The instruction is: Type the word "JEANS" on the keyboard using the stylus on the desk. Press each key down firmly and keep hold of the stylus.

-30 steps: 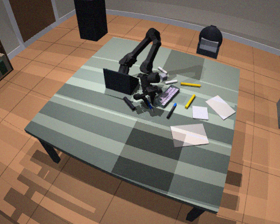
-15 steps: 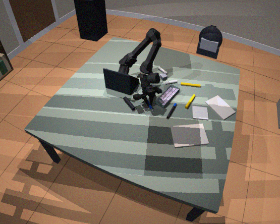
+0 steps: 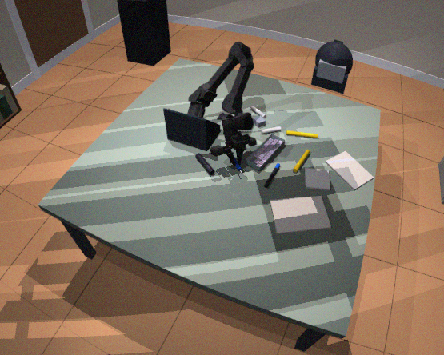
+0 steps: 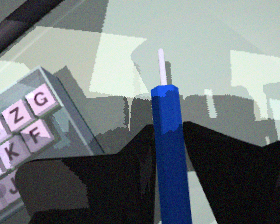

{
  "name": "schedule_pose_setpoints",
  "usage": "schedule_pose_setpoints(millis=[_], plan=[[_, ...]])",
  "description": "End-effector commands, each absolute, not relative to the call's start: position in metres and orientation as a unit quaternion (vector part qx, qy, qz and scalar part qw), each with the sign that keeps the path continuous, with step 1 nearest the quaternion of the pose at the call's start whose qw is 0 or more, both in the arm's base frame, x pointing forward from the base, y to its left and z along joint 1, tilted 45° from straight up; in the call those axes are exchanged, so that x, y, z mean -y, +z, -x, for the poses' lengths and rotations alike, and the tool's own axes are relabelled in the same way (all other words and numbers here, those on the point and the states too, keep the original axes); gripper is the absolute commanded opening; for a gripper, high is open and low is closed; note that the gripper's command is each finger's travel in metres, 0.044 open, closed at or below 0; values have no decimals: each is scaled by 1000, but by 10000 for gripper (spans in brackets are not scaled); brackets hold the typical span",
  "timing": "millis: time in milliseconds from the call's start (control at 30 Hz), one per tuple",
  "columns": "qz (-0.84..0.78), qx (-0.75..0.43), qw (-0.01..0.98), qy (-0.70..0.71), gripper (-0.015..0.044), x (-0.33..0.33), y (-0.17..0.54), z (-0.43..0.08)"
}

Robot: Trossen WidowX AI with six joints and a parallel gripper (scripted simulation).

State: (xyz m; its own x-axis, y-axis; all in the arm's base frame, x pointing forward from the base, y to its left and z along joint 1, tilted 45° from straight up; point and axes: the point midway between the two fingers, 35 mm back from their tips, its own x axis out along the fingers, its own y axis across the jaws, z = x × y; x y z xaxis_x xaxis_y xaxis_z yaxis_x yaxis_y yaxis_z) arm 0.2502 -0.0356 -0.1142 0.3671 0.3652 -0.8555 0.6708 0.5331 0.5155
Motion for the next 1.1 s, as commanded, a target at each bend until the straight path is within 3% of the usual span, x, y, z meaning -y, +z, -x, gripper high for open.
schedule_pose_setpoints(millis=[0, 267, 667, 1067], plan=[[-468, -547, 685, -109, 0, 47, -102, -254], [-457, -550, 691, -109, 0, 58, -92, -254], [-228, -634, 739, -9, 0, 54, -85, -277], [17, -678, 724, 122, 0, 43, -62, -298]])
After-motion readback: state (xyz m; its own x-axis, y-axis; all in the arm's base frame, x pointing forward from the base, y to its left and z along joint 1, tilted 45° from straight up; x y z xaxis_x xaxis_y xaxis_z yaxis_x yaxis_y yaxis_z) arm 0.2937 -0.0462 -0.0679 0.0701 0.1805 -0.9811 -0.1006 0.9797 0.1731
